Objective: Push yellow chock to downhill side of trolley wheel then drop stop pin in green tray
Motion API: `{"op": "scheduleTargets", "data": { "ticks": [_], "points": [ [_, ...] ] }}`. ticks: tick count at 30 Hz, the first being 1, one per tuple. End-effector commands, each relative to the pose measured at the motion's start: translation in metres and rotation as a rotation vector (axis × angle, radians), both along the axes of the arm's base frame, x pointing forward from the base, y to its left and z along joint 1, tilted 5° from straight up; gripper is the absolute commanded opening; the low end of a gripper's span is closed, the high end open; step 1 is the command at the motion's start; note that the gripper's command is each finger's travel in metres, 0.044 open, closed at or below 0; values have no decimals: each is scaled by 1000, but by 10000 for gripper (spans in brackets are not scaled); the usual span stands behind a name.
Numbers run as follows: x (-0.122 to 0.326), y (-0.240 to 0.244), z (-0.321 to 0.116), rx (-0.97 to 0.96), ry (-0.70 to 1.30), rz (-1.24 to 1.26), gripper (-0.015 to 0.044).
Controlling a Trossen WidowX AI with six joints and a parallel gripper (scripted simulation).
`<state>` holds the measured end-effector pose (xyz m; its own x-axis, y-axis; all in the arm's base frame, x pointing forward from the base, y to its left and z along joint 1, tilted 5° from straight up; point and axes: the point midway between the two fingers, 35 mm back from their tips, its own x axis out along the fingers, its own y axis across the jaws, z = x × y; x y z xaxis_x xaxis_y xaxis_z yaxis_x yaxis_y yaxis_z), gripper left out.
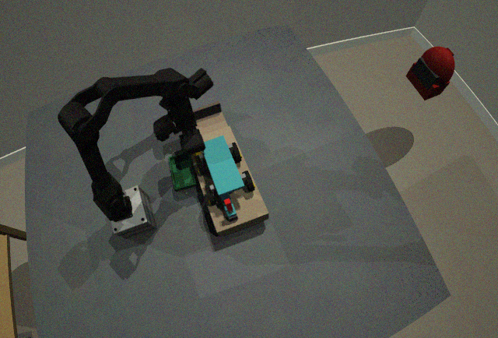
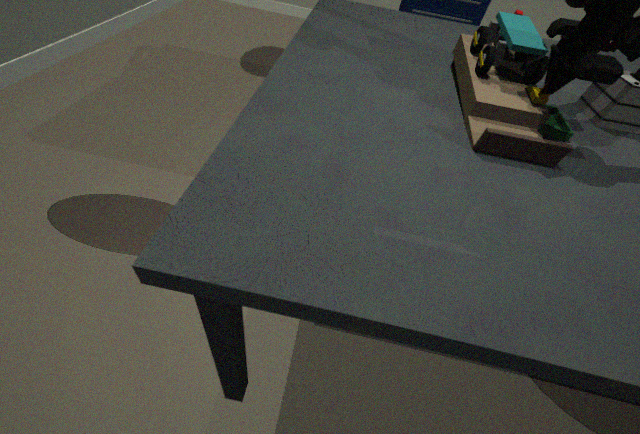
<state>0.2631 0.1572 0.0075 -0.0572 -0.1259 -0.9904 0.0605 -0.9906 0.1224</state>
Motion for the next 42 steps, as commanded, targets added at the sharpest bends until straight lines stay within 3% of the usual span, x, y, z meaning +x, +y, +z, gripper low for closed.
{"op": "scheduleTargets", "data": {
  "ticks": [1, 27, 34, 42],
  "points": [
    [0, -5, 1, -2, -3, 2, 0],
    [2, -14, 2, 0, -1, 0, 0],
    [2, -14, 2, 0, -1, 0, 184],
    [2, -12, 23, -2, -3, 2, 190]
  ]
}}
